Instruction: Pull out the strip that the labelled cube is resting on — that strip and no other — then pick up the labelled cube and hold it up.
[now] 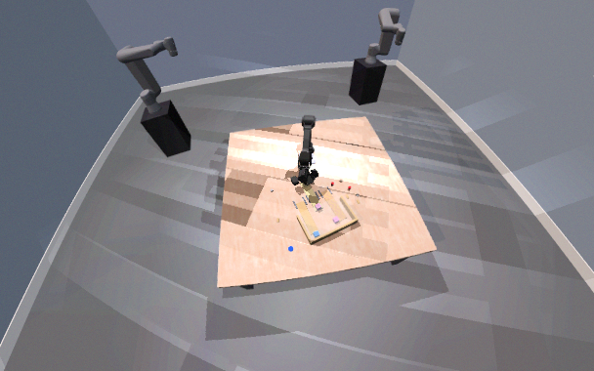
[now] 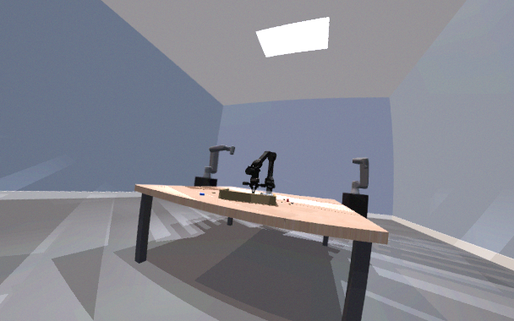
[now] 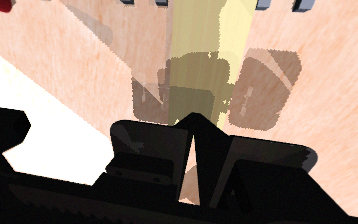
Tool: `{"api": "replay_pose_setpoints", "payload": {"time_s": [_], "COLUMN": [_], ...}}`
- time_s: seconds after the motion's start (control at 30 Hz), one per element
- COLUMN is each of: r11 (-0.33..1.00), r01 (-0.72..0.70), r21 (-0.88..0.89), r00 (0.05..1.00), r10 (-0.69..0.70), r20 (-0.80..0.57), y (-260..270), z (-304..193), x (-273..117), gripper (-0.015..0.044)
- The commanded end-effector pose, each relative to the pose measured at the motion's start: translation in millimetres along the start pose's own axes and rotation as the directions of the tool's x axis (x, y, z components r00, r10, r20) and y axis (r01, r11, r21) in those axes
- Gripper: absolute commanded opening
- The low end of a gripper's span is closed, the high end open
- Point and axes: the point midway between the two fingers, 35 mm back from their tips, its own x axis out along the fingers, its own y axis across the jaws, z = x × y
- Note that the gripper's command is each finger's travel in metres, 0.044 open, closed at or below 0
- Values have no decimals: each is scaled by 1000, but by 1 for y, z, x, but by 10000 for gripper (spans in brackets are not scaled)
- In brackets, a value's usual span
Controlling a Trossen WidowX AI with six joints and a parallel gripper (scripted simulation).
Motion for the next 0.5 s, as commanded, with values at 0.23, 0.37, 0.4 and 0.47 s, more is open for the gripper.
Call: {"api": "replay_pose_setpoints", "payload": {"time_s": [0.23,0.37,0.4,0.47], "r11": [1000,1000,1000,1000], "r01": [-2,-2,-2,-2], "r21": [2,2,2,2], "r00": [1000,1000,1000,1000], "r10": [2,2,2,2], "r20": [-26,-27,-27,-27], "y": [0,0,0,0], "z": [-24,-30,-31,-35], "x": [4,4,4,4], "gripper": [0,0,0,0]}}
